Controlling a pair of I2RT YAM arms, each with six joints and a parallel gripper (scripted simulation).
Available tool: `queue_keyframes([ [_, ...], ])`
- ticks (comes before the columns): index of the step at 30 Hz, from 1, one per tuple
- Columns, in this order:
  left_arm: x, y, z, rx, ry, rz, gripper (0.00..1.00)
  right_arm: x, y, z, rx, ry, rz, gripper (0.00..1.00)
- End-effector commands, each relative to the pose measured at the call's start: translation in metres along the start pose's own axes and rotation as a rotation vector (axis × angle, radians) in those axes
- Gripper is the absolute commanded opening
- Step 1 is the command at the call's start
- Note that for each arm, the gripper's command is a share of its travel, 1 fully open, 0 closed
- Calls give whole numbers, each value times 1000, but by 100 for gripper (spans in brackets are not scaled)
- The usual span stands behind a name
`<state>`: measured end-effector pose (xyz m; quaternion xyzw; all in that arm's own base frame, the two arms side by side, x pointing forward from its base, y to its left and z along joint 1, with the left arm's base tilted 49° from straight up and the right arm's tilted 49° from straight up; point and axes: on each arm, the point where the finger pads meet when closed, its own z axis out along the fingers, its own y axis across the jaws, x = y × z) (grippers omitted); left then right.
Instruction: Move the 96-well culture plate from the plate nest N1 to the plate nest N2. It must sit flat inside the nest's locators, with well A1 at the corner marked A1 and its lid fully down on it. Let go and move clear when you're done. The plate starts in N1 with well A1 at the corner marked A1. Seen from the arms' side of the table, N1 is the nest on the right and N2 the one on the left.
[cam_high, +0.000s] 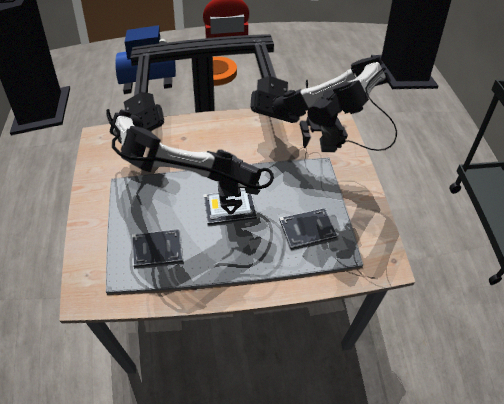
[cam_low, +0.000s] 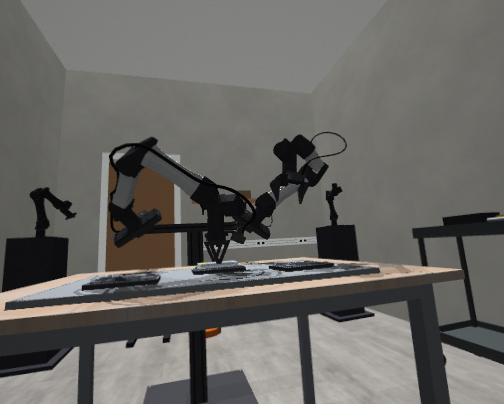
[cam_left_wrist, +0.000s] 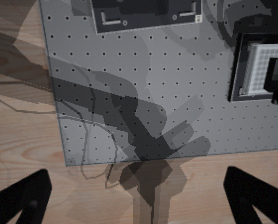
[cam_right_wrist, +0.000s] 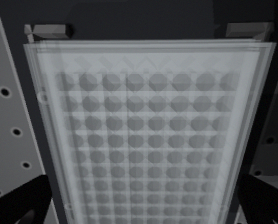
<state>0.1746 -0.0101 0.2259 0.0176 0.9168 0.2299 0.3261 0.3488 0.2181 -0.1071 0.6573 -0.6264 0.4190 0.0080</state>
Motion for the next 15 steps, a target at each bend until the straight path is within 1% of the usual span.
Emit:
queue_keyframes([
  [1,4,-2,1,-122,49,19,100,-11,-9,-23,34,-46,16,100],
  [4,4,-2,1,-122,49,19,100,-11,-9,-23,33,-46,16,100],
  [15,4,-2,1,-122,49,19,100,-10,-8,-53,28,-49,16,100],
])
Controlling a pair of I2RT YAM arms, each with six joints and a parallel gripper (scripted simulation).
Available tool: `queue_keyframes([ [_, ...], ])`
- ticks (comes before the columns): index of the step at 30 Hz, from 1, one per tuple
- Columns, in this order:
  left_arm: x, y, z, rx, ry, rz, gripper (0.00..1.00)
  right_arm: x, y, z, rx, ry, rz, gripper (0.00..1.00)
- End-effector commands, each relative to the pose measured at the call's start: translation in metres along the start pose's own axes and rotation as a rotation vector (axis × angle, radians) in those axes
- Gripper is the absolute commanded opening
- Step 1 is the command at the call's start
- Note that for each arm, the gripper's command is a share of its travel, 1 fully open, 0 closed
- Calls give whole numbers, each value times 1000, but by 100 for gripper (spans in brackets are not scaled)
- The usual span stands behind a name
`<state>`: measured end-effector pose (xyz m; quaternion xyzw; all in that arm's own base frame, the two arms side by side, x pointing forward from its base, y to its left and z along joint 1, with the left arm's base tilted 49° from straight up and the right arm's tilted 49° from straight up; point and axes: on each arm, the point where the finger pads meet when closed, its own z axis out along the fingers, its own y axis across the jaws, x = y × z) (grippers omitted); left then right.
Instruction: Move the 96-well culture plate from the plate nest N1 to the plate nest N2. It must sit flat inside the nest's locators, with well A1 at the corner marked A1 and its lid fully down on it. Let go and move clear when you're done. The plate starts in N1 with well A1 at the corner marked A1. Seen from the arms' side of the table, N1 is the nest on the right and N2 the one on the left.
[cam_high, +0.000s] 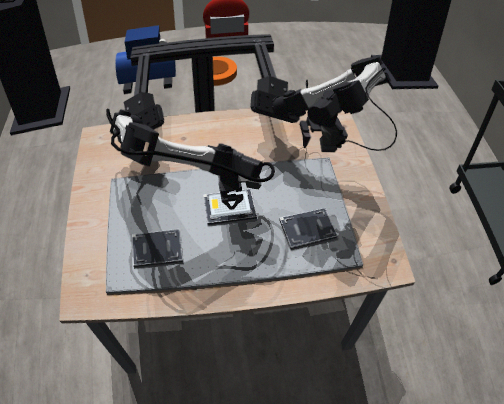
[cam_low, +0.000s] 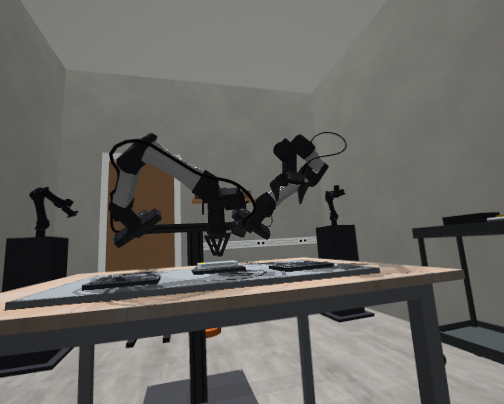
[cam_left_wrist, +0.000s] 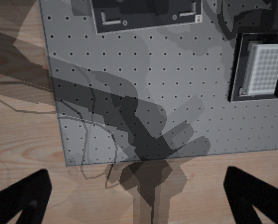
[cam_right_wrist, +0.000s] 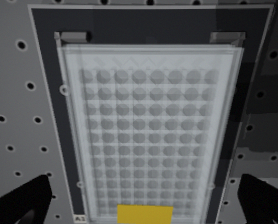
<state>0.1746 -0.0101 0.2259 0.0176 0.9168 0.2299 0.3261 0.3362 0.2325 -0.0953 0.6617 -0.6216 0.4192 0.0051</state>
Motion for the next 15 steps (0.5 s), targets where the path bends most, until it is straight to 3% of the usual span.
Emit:
queue_keyframes([
  [1,4,-2,1,-122,49,19,100,-7,-10,-34,20,-42,25,100],
  [15,4,-2,1,-122,49,19,100,-6,-9,-66,19,-43,26,100],
])
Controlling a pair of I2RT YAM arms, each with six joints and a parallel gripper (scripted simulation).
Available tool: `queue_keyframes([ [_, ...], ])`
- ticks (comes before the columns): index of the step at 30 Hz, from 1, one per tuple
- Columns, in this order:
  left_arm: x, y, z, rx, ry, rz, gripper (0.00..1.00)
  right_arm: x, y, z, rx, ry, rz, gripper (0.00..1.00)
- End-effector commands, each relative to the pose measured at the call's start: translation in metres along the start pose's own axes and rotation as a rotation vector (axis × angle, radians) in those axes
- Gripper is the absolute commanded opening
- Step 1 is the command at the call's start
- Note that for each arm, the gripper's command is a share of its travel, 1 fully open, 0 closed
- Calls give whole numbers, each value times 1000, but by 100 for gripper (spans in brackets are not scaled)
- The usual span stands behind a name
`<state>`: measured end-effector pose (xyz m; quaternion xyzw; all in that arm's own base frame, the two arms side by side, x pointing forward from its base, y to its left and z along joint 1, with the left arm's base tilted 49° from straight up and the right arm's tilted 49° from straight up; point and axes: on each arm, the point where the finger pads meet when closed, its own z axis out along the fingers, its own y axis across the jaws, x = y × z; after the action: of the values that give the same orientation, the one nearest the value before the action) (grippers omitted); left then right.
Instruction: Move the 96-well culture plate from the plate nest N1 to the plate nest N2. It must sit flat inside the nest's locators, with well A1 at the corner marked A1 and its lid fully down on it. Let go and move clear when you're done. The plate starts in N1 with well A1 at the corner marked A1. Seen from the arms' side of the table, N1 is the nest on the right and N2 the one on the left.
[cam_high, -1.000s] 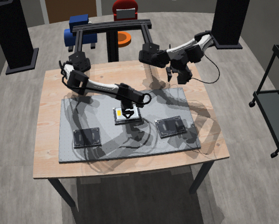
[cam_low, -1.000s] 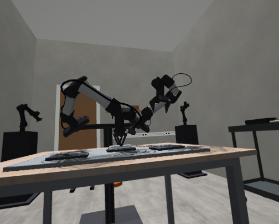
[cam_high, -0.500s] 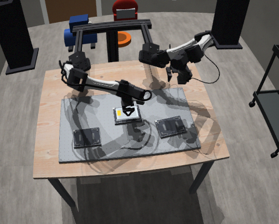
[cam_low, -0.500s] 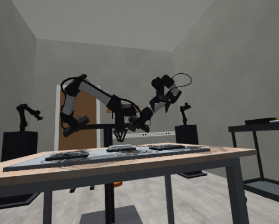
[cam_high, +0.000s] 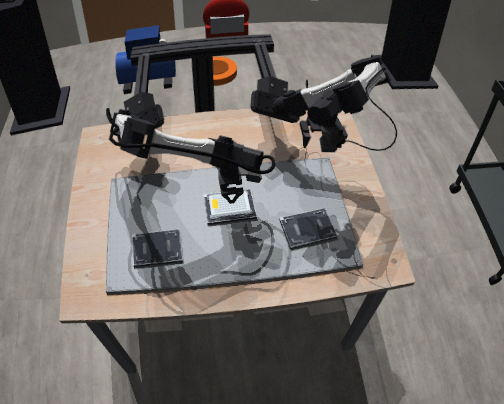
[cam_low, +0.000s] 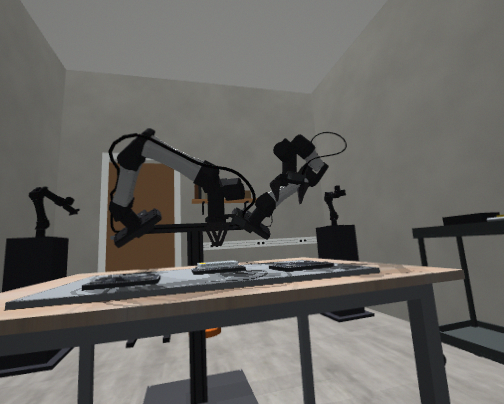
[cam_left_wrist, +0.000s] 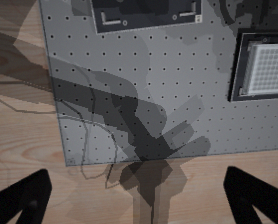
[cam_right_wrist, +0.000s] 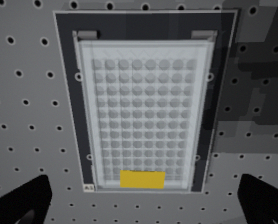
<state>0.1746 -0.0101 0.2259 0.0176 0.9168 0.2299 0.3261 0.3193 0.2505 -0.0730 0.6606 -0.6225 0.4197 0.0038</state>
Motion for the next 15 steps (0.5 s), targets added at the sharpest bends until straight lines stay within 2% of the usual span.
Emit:
queue_keyframes([
  [1,4,-2,1,-122,49,19,100,-6,-7,-36,17,-43,22,100],
  [8,4,-2,1,-122,49,19,100,-5,-7,-41,17,-43,22,100],
  [9,4,-2,1,-122,49,19,100,2,-12,-30,-1,-25,44,100],
  [15,4,-2,1,-122,49,19,100,0,-3,-24,2,-10,15,100],
])
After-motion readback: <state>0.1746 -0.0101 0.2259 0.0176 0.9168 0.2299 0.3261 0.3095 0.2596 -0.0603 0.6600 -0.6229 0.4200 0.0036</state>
